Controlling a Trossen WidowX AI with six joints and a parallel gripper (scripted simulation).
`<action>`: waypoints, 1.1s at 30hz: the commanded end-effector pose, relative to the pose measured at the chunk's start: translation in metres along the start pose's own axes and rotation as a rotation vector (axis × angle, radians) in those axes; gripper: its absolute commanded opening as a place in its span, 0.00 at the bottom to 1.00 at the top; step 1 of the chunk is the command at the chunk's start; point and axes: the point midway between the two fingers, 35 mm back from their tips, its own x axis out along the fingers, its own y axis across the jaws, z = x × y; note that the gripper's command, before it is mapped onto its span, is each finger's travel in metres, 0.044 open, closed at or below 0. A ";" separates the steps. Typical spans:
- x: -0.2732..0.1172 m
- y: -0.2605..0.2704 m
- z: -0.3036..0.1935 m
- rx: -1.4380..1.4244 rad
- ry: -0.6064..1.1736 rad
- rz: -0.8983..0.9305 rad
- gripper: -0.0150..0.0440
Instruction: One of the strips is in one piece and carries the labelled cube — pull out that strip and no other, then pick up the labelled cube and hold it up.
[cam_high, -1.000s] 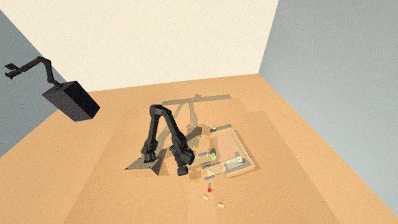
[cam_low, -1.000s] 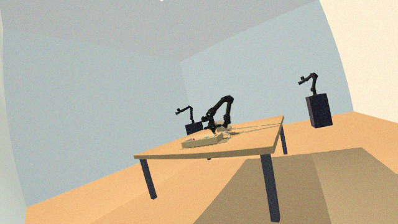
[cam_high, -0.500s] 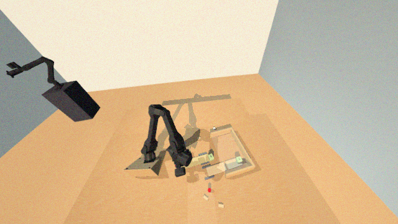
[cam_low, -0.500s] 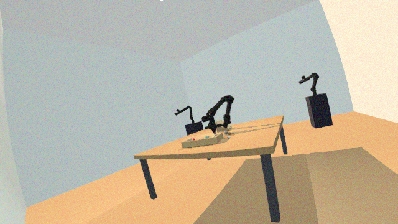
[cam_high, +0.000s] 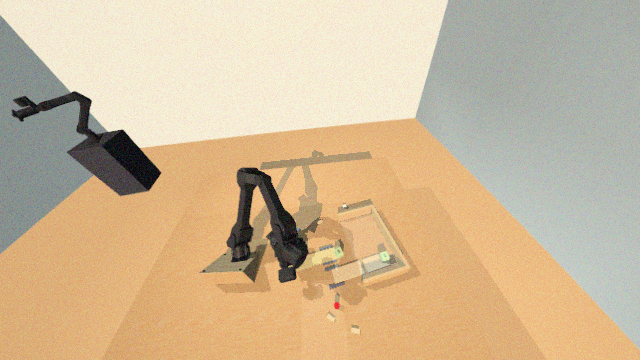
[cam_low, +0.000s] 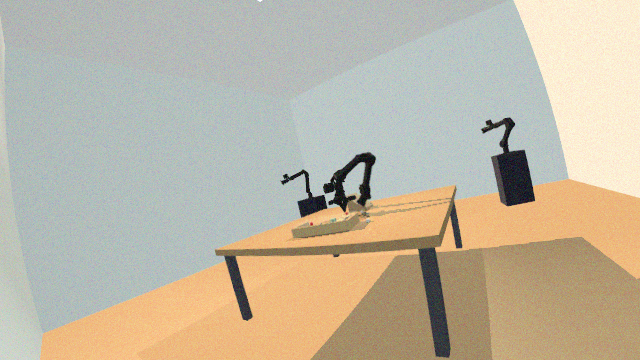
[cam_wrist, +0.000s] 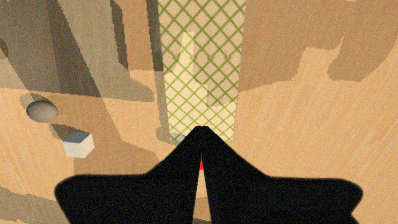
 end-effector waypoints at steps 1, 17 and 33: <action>-0.017 -0.001 0.003 -0.011 -0.002 -0.008 0.25; -0.019 -0.003 0.060 -0.190 -0.004 -0.008 0.92; -0.026 -0.003 0.114 -0.192 -0.006 -0.009 1.00</action>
